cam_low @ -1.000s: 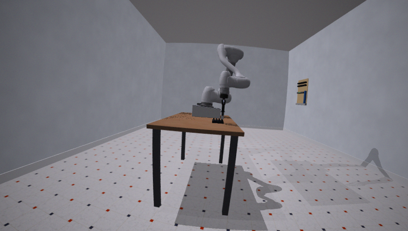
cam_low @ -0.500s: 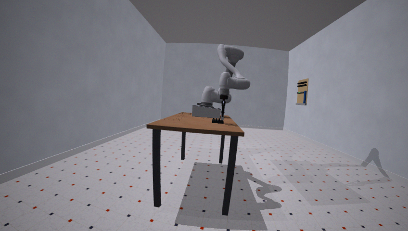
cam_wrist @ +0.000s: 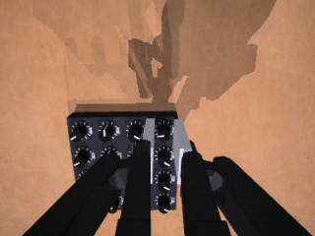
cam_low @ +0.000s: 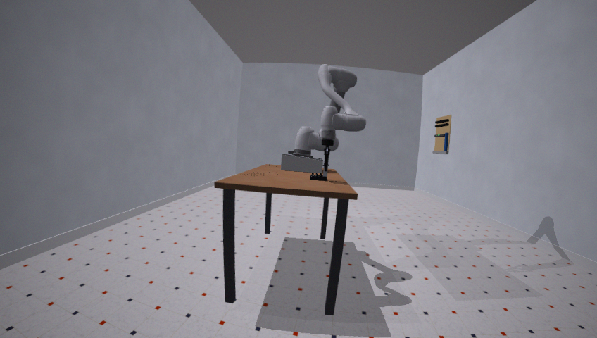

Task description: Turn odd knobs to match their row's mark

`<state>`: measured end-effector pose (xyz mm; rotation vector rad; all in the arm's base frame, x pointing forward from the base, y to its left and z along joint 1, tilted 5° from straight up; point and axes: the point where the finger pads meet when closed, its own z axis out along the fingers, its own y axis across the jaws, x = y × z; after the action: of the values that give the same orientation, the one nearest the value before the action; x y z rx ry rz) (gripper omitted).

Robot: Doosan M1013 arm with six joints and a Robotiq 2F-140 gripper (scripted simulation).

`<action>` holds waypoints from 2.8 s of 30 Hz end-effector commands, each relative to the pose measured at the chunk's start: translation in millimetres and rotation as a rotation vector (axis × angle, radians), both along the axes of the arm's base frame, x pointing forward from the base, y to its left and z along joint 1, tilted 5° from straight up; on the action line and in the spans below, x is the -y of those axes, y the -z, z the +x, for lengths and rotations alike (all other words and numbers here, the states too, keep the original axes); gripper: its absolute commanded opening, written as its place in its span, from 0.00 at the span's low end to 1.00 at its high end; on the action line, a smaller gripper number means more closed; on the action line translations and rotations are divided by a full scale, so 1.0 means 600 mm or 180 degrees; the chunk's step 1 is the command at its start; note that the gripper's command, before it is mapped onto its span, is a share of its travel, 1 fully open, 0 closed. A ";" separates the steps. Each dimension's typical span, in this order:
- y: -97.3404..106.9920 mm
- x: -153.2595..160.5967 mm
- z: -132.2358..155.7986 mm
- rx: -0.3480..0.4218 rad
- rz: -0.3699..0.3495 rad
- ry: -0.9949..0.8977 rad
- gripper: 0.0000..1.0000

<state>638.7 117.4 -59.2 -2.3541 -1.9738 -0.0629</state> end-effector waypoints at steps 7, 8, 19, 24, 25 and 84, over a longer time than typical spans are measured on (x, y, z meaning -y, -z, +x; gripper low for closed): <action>0.000 0.000 0.000 0.0000 0.0001 0.0000 0.12; 0.000 0.000 0.000 0.0000 0.0001 0.0000 0.12; 0.000 0.000 0.000 0.0000 0.0001 0.0000 0.12; 0.000 0.000 0.000 0.0000 0.0001 0.0000 0.12; 0.000 0.000 0.000 0.0000 0.0001 0.0000 0.12; 0.000 0.000 0.000 0.0022 0.0004 -0.0271 0.05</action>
<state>638.7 117.4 -59.1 -2.2811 -2.0602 -0.0666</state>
